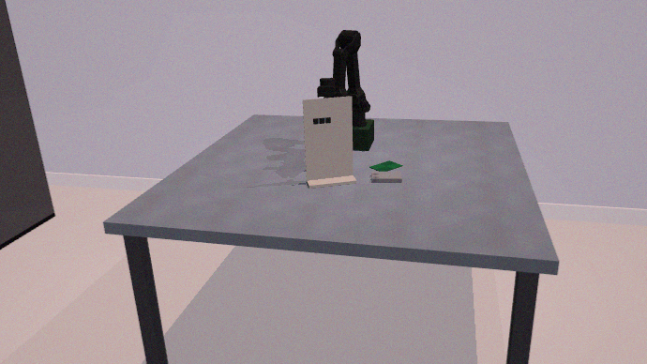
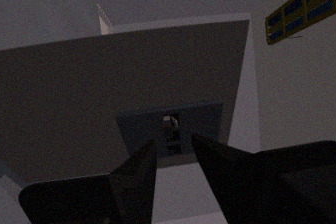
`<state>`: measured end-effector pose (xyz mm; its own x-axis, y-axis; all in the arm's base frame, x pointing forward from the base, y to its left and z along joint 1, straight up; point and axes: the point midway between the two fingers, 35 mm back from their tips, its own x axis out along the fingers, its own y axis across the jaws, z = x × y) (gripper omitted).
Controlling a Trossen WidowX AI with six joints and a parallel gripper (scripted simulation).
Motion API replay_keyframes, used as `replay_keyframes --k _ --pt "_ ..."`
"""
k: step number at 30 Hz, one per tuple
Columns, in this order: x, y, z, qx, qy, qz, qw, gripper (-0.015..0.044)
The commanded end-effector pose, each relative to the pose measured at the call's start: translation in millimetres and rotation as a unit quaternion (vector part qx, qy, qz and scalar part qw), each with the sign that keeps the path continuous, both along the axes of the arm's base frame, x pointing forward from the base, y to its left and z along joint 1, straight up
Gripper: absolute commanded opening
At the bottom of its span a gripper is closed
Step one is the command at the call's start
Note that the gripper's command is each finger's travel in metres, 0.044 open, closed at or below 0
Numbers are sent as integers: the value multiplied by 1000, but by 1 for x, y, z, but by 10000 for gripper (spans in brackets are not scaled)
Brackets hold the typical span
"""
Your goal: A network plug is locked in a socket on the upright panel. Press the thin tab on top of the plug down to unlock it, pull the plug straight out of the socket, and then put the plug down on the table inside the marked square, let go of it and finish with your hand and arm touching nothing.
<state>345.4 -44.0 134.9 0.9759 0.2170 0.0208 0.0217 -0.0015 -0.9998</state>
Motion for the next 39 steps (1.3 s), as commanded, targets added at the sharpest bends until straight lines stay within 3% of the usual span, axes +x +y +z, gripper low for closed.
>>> replay_keyframes --k 1,14,17,28,39 --pt "7 2 -1 -2 1 -1 1000 156" --pt "23 13 -1 -1 1 -1 1000 156" --pt "23 13 -1 -1 1 -1 1000 77" --pt "23 13 -1 -1 1 -1 1000 4" --pt "19 11 -1 -1 1 -1 1000 0"
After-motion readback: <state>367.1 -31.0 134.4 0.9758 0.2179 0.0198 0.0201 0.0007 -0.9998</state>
